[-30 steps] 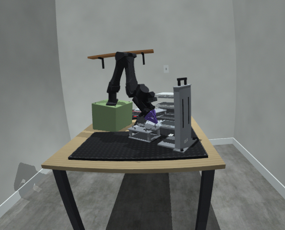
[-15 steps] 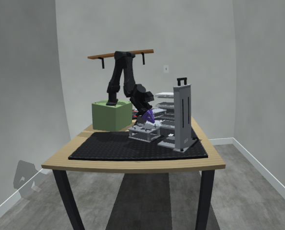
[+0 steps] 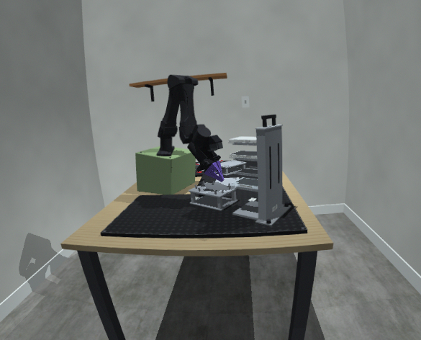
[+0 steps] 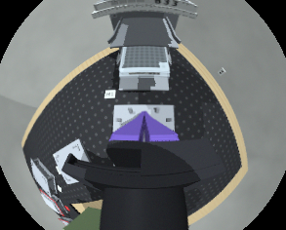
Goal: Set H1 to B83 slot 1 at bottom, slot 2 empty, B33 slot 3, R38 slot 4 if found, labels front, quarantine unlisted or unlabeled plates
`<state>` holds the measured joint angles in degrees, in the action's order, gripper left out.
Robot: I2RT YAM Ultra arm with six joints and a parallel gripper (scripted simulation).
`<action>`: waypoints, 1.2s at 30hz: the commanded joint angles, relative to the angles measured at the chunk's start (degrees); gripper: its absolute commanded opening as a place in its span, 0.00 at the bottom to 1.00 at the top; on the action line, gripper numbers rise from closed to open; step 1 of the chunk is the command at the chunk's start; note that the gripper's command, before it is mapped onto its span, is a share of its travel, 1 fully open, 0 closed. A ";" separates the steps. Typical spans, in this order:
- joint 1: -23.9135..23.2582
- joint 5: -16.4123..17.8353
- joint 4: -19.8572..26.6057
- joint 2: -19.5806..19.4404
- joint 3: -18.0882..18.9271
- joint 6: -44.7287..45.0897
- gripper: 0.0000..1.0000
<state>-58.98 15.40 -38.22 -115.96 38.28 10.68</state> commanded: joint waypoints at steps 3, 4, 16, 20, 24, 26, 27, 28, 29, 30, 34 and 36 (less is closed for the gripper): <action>-1.17 0.98 -1.97 2.17 -2.86 0.69 0.00; -1.28 1.07 -2.19 2.31 -3.24 0.76 0.00; -2.41 1.94 -4.38 3.67 -7.02 1.51 0.00; -2.90 2.32 -5.24 4.18 -8.51 1.84 0.00; -3.33 2.65 -3.65 5.35 -9.67 2.13 0.00; -3.42 2.72 -2.08 6.99 -9.76 2.19 0.00; -3.47 2.76 -1.29 7.80 -8.92 2.22 0.00; -3.51 2.79 -0.49 8.61 -8.74 2.25 0.00; -3.56 2.83 0.31 9.41 -8.82 2.25 0.00; -3.56 2.83 0.31 9.41 -8.82 2.25 0.00; -3.70 2.94 2.75 11.80 -8.56 2.30 0.00; -3.80 3.01 4.40 13.37 -8.07 2.39 0.00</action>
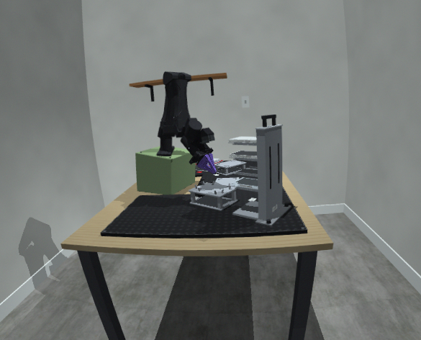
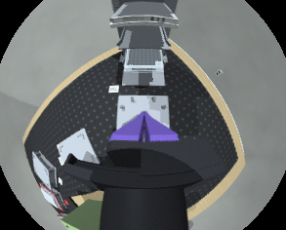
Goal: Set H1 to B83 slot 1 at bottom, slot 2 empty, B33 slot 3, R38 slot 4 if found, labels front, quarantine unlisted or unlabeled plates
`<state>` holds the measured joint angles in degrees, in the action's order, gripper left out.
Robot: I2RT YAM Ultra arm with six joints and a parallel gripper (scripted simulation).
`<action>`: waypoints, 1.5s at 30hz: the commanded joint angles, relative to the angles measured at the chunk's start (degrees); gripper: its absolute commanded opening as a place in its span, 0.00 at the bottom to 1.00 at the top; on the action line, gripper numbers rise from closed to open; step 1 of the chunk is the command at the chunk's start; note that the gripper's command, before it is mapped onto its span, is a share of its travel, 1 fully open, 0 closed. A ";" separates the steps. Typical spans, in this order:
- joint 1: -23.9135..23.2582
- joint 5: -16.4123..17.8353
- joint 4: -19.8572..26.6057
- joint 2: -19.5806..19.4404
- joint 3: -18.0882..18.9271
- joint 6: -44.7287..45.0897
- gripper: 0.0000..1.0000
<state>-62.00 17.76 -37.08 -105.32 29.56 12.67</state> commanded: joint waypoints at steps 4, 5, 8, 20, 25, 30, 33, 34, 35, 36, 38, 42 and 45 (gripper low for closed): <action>-0.97 0.79 6.61 5.81 1.68 0.53 0.00; -1.02 0.83 7.45 6.56 1.76 0.56 0.00; -1.16 0.94 10.00 8.79 2.05 0.66 0.00; -1.65 1.32 18.53 15.70 3.58 1.00 0.00; -1.12 1.00 18.52 15.22 2.52 0.73 0.00; -1.12 1.01 18.53 15.22 2.53 0.73 0.00; -1.12 1.01 18.54 15.23 2.53 0.73 0.00; -1.12 1.01 18.54 15.23 2.53 0.73 0.00; -1.12 1.01 18.54 15.23 2.53 0.73 0.00; -1.12 1.01 18.54 15.23 2.53 0.73 0.00; -1.12 1.01 18.54 15.23 2.53 0.73 0.00; -1.12 1.01 18.54 15.23 2.53 0.73 0.00; -1.12 1.01 18.54 15.23 2.53 0.73 0.00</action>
